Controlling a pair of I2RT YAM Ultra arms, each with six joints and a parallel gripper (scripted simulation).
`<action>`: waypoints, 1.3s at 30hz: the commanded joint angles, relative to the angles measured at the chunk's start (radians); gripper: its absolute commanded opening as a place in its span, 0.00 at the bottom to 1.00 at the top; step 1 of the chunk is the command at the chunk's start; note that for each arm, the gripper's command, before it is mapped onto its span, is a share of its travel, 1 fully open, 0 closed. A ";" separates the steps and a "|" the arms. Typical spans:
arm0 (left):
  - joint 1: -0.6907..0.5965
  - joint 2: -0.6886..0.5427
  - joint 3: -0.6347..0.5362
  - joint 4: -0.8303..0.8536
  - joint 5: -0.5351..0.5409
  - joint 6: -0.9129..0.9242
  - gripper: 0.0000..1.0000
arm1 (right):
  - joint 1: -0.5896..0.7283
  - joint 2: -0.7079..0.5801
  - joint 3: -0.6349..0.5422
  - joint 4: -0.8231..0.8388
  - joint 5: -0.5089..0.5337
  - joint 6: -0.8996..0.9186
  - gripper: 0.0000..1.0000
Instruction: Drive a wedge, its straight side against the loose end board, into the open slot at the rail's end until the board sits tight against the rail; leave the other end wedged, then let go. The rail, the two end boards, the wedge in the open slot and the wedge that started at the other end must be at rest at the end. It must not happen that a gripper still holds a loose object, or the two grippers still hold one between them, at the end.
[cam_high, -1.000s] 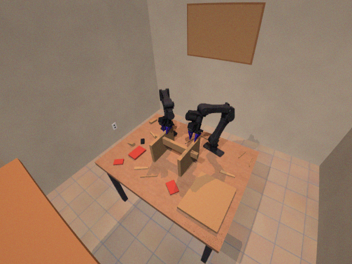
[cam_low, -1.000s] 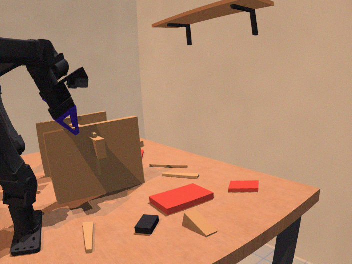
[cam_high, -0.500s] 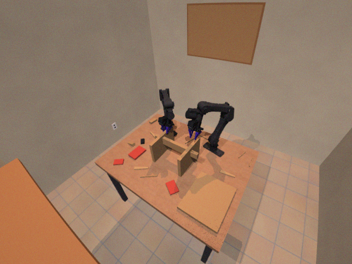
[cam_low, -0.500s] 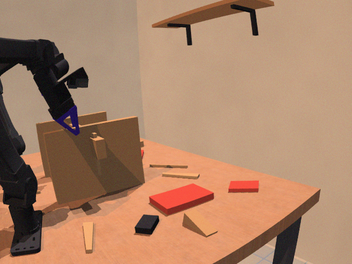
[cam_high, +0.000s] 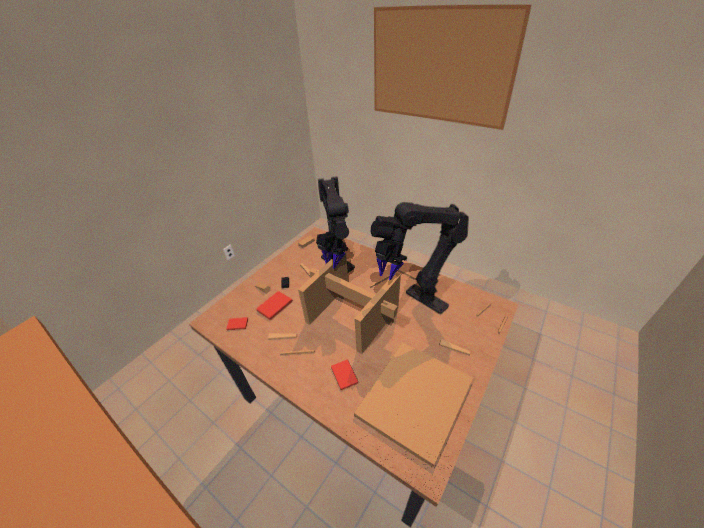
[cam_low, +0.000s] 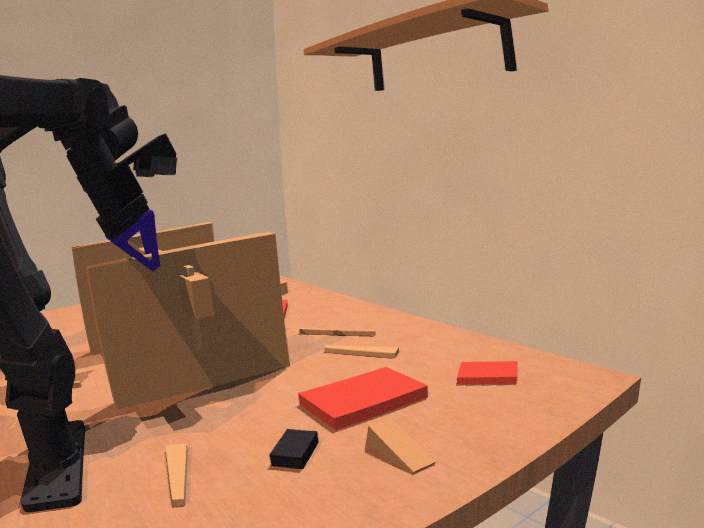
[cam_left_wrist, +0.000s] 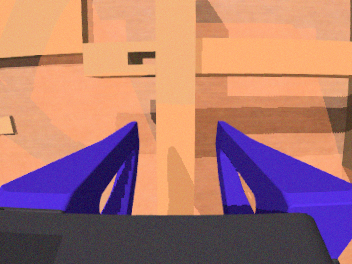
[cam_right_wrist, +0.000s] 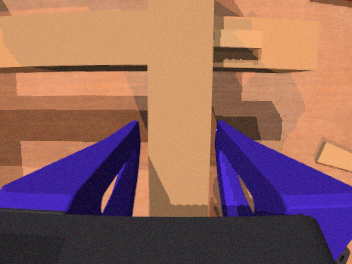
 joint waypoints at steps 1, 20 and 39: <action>0.002 -0.024 0.005 -0.010 -0.009 0.004 0.40 | -0.011 -0.014 0.051 -0.017 0.013 -0.006 0.39; 0.002 -0.024 0.005 -0.010 -0.009 0.004 0.40 | -0.011 0.058 0.264 -0.190 0.013 -0.004 0.39; 0.002 -0.024 0.005 -0.010 -0.009 0.004 0.40 | 0.001 0.064 0.400 -0.239 0.013 0.002 0.39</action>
